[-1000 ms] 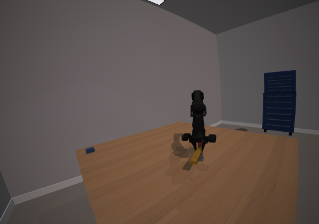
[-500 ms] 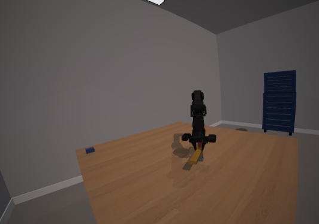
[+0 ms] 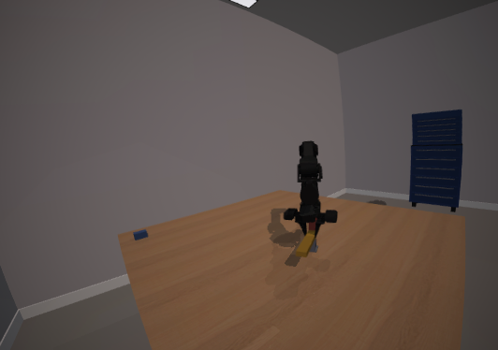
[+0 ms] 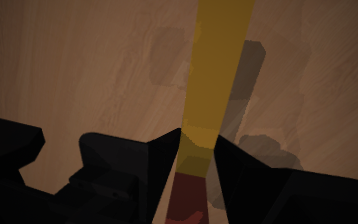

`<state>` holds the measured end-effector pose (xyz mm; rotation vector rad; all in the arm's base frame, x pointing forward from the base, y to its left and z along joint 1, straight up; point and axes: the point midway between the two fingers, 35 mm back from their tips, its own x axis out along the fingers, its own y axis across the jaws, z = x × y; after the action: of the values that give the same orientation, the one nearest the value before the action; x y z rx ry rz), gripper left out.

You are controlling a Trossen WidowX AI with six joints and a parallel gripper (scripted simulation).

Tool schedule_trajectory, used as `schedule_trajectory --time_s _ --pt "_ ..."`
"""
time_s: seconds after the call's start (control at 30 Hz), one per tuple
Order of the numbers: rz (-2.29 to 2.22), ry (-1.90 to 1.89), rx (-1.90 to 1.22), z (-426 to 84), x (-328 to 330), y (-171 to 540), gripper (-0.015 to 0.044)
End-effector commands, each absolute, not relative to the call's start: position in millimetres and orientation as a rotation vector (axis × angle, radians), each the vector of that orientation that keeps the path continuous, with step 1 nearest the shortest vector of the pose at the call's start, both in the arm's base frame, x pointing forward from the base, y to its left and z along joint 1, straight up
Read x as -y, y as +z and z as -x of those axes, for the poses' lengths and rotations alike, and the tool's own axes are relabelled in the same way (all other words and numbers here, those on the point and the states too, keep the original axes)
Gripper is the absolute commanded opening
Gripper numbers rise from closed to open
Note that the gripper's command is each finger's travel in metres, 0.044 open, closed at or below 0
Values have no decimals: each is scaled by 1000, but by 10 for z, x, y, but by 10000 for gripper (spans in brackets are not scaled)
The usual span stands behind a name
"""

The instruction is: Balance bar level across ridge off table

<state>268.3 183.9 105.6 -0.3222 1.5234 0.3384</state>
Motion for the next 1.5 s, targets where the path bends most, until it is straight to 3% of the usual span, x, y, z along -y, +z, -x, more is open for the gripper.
schedule_trajectory --time_s 0.0,1.47 --pt "323 338 -1522 -2687 -1839 1045 0" --pt "323 338 -1522 -2690 -1840 1008 0"
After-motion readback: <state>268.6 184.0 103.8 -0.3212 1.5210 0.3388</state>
